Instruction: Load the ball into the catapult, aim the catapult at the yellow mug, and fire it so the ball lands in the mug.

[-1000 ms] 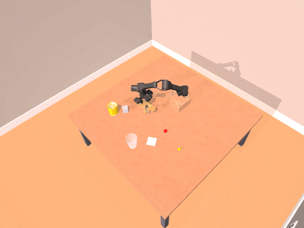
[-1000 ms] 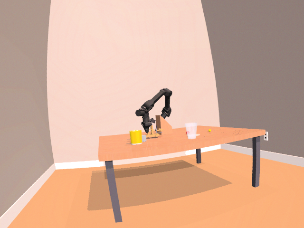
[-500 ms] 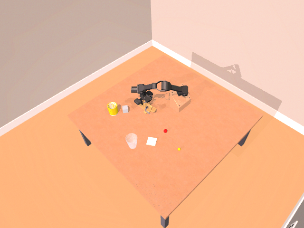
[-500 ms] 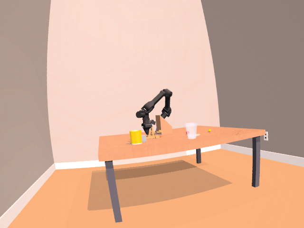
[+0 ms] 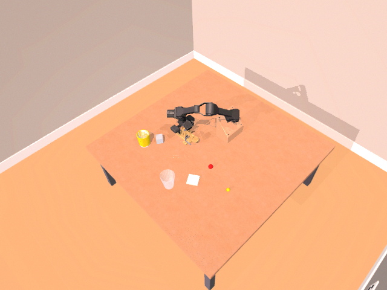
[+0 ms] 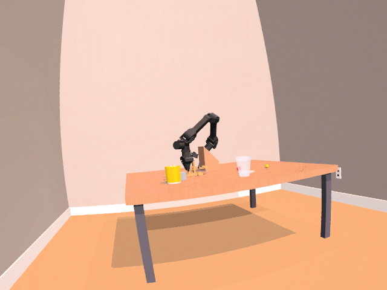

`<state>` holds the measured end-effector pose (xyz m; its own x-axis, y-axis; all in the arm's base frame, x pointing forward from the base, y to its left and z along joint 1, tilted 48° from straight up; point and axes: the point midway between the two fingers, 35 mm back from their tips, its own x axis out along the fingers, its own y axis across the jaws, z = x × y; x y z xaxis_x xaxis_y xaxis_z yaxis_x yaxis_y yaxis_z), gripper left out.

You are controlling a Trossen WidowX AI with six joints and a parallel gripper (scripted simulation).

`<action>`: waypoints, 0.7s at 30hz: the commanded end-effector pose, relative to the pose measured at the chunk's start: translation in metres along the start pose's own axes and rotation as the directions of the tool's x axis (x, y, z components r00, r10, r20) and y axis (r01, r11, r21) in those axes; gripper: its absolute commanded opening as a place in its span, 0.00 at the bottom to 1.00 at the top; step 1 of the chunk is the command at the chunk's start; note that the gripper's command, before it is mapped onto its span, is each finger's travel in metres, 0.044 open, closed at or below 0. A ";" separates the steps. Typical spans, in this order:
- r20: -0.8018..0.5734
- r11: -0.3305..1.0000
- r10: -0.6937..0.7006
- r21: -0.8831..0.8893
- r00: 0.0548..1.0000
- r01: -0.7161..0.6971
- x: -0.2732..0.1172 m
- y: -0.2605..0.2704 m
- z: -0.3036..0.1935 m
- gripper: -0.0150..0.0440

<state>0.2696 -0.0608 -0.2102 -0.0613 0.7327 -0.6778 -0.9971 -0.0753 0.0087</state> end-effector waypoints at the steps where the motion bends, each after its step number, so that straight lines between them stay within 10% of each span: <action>1: -0.005 1.000 -0.003 -0.002 1.000 0.003 -0.022 -0.002 -0.002 1.00; 6: -0.008 1.000 0.000 -0.001 1.000 0.000 -0.097 0.001 -0.002 1.00; 21: -0.011 0.974 -0.012 0.227 1.000 0.014 -0.085 -0.001 -0.003 1.00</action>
<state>0.2757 -0.1250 -0.1559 -0.0508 0.7259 -0.6859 -0.9948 0.0238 0.0988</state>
